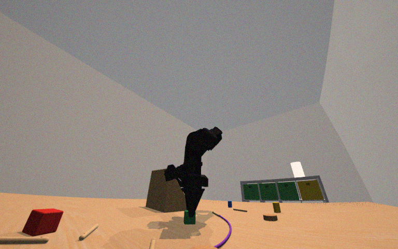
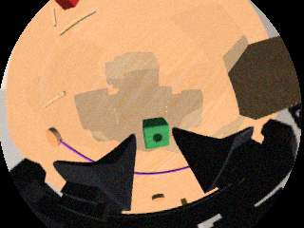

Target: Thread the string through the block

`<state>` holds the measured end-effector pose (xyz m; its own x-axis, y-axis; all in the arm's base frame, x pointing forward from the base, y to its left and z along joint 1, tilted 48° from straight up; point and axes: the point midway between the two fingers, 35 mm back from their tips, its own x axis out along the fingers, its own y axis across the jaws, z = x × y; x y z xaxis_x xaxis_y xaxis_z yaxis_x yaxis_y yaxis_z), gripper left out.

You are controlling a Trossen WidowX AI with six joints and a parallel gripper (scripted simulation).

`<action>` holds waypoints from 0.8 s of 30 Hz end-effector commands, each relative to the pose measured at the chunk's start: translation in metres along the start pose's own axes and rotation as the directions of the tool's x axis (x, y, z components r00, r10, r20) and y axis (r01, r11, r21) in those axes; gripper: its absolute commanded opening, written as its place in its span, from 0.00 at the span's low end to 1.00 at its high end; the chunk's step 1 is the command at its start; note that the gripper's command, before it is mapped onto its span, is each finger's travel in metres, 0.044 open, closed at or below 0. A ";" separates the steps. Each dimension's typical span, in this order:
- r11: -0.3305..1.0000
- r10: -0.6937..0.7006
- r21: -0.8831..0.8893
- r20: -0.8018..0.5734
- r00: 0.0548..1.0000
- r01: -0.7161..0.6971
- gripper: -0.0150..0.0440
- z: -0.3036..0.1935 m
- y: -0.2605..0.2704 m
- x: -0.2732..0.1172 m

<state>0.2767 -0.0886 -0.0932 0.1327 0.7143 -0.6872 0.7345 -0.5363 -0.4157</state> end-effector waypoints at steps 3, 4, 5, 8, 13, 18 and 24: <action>1.000 -0.005 0.012 -0.005 1.000 0.005 0.65 0.002 -0.001 0.003; 1.000 -0.005 0.012 -0.005 1.000 0.005 0.65 0.002 -0.001 0.003; 1.000 -0.005 0.012 -0.005 1.000 0.005 0.65 0.002 -0.001 0.003; 1.000 -0.003 0.004 0.000 1.000 0.003 0.52 0.001 -0.001 0.002; 1.000 -0.003 0.004 0.000 1.000 0.003 0.36 0.001 -0.001 0.002; 1.000 -0.003 0.004 0.000 1.000 0.003 0.27 0.001 -0.001 0.002; 1.000 -0.003 0.004 0.000 1.000 0.003 0.25 0.001 -0.001 0.001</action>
<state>0.2755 -0.0873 -0.0945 0.1306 0.7162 -0.6855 0.7323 -0.5358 -0.4203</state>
